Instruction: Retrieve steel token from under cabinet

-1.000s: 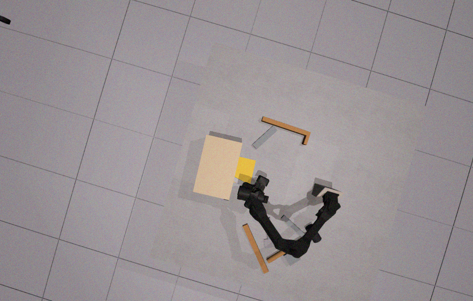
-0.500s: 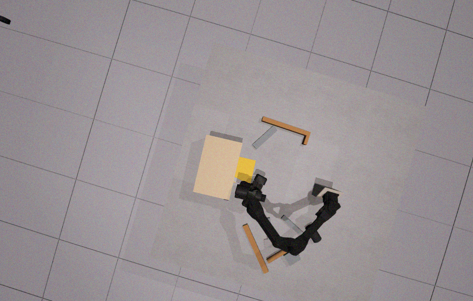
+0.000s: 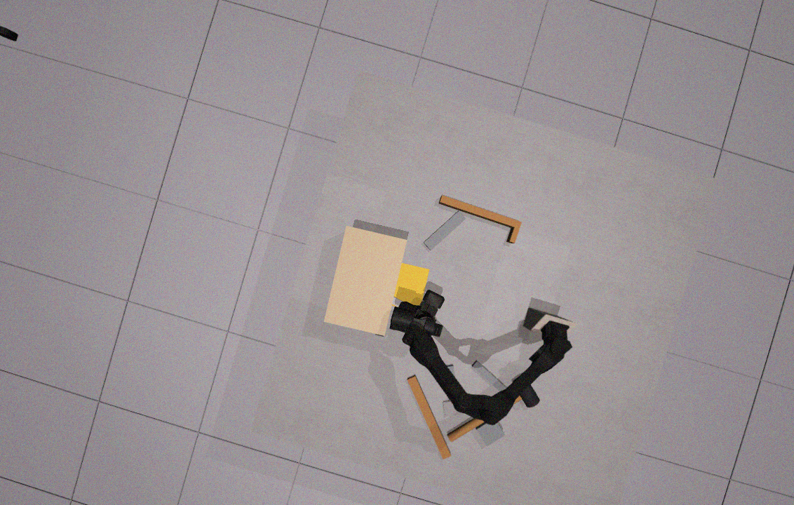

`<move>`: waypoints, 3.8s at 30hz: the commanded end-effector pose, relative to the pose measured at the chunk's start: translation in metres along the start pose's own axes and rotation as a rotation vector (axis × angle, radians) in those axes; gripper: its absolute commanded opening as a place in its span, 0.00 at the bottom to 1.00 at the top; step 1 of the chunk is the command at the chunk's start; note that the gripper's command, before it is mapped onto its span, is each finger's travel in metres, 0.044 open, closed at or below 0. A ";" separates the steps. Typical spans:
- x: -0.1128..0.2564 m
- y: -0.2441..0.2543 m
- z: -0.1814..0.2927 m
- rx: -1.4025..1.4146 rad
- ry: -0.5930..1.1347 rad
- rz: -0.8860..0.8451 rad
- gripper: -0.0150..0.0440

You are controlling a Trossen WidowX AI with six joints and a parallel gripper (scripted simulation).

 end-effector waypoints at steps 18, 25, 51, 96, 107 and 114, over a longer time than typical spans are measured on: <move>-0.001 -0.017 -0.005 0.008 -0.004 -0.001 0.25; -0.001 -0.021 -0.004 0.008 -0.004 -0.001 0.25; -0.001 -0.031 -0.001 0.008 -0.004 -0.001 0.25; -0.002 -0.021 0.029 0.007 -0.003 -0.001 0.25; -0.002 -0.019 0.039 0.006 -0.003 -0.001 0.25; -0.002 -0.017 0.046 0.006 -0.002 -0.001 0.25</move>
Point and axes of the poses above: the point midway between the two fingers, 35 mm back from their tips, its own x axis back along the fingers, its own y axis across the jaws, z = x × y, the point moved 8 cm from there along x, back along the fingers, and after that the axes turned 13 degrees about x, right-handed, at the moved point
